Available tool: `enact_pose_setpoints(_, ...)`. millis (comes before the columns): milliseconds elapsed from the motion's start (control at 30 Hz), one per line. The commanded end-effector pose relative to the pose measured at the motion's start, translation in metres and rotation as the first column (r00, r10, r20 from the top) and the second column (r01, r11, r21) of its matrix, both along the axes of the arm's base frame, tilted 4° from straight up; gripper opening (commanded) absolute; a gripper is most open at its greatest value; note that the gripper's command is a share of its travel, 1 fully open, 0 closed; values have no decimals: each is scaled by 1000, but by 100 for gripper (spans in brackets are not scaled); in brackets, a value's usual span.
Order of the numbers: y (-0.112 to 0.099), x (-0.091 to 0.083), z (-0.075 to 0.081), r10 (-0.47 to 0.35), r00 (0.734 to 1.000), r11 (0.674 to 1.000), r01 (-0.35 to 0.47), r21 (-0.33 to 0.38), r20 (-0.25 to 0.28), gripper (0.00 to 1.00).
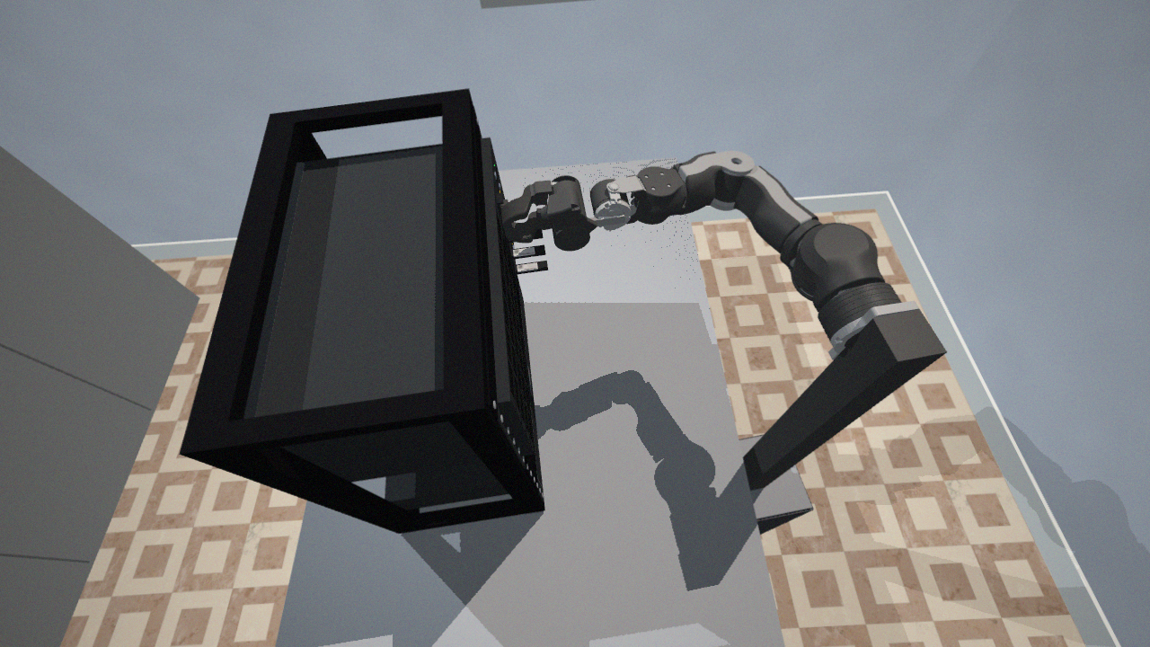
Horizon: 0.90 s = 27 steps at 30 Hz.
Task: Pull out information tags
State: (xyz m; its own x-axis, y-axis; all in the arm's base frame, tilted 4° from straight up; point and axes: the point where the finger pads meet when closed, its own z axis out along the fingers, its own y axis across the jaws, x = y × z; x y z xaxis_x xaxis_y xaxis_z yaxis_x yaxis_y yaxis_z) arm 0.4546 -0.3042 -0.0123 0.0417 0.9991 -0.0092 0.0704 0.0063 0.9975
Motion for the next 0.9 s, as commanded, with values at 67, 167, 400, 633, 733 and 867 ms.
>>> enact_pose_setpoints(67, 0, 0, 3, 2, 1000, 1000, -2, -1, 5, 10)
enact_pose_setpoints(167, 0, 0, 3, 2, 1000, 1000, -2, -1, 5, 10)
enact_pose_setpoints(400, 0, 0, 3, 2, 1000, 1000, -2, -1, 5, 0)
enact_pose_setpoints(633, 0, 0, 3, 2, 1000, 1000, -2, -1, 5, 0)
enact_pose_setpoints(733, 0, 0, 3, 2, 1000, 1000, -2, -1, 5, 0)
enact_pose_setpoints(867, 0, 0, 3, 2, 1000, 1000, -2, -1, 5, 0)
